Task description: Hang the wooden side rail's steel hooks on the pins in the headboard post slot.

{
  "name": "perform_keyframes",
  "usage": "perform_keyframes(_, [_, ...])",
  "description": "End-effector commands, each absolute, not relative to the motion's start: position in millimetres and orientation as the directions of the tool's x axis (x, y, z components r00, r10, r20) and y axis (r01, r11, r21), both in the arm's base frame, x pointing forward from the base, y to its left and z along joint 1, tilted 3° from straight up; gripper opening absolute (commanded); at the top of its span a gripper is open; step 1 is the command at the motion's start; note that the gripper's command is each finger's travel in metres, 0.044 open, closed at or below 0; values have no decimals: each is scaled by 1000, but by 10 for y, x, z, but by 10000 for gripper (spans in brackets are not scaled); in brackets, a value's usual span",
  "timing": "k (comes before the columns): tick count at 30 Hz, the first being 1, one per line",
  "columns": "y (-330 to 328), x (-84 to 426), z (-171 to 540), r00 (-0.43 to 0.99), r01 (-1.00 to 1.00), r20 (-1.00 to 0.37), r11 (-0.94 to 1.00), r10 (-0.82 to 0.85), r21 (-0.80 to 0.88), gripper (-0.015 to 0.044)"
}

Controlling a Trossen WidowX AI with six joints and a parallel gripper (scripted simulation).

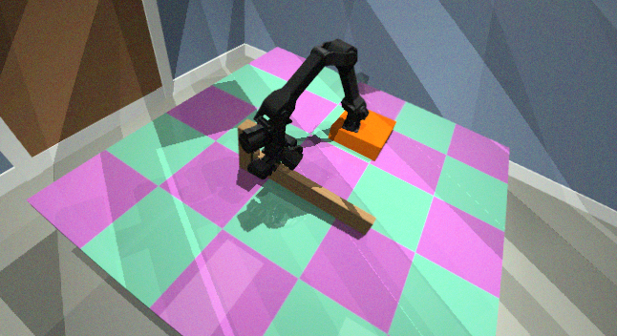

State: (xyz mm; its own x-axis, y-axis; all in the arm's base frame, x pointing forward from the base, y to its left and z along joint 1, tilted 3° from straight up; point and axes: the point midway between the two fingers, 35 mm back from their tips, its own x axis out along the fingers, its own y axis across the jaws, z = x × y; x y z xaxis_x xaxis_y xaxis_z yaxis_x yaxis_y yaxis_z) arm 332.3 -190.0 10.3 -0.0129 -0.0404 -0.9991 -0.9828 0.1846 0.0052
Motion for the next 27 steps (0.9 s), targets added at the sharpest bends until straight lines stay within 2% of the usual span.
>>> perform_keyframes(1, [-1901,3324,103,-13,-983,-999,185,-41,5,184])
perform_keyframes(7, [-1900,3325,125,-12,-983,-999,185,-41,4,341])
perform_keyframes(11, [-1889,3331,399,-9,-982,-999,187,-46,0,440])
perform_keyframes(27, [-1584,3385,487,-7,-982,-999,188,-45,-1,440])
